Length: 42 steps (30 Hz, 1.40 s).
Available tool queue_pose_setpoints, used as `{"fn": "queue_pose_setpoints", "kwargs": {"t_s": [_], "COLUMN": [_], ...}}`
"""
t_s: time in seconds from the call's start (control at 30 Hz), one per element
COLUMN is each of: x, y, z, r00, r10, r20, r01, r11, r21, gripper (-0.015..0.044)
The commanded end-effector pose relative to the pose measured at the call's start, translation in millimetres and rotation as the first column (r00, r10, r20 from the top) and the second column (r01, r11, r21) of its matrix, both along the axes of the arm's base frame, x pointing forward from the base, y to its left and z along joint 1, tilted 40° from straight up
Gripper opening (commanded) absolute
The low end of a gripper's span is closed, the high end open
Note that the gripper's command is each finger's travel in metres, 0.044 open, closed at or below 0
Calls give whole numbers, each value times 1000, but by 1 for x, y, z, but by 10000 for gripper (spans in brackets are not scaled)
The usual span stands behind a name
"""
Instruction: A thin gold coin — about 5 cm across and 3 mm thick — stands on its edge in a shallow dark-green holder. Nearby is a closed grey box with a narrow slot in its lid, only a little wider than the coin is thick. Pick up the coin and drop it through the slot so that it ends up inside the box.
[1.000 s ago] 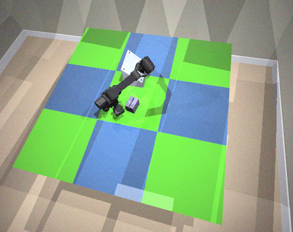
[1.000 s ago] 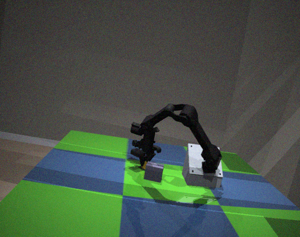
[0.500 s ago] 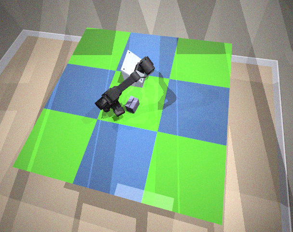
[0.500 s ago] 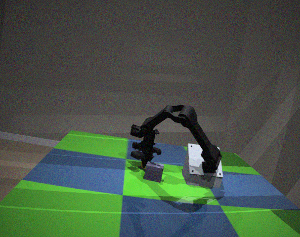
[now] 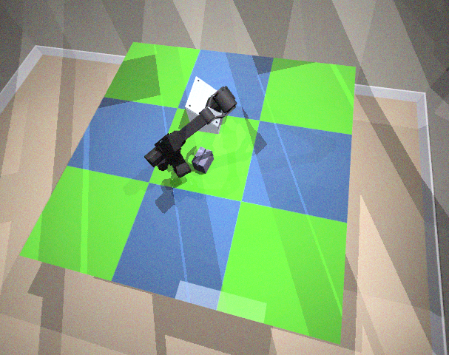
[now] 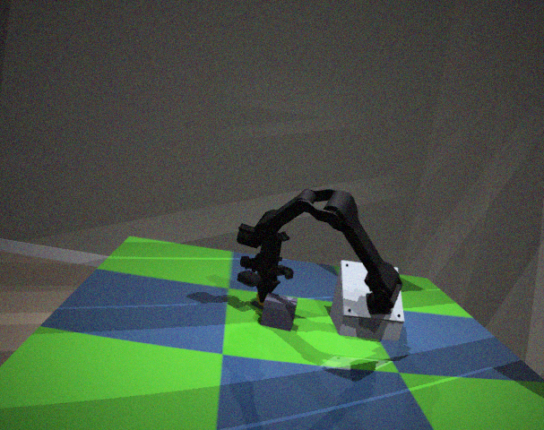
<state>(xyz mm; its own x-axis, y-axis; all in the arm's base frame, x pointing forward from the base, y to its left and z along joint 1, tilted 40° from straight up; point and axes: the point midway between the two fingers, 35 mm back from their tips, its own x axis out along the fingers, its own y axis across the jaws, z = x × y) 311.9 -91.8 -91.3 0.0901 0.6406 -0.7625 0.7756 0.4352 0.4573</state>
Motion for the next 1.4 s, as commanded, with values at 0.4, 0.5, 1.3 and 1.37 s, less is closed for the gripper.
{"fn": "queue_pose_setpoints", "kwargs": {"t_s": [0.4, 0.5, 1.3, 1.37], "x": [0, -1, -10, -11], "y": [-30, -35, -56, -56], "z": [31, 37, 67, 67], "r00": [1000, 1000, 975, 958], "r10": [-1, -1, 170, 221], "r20": [9, 9, 144, 184], "r01": [1, 1, -165, -214], "r11": [1000, 1000, 985, 975], "r21": [-13, -13, -44, -59], "gripper": [0, 0, 0, 0]}}
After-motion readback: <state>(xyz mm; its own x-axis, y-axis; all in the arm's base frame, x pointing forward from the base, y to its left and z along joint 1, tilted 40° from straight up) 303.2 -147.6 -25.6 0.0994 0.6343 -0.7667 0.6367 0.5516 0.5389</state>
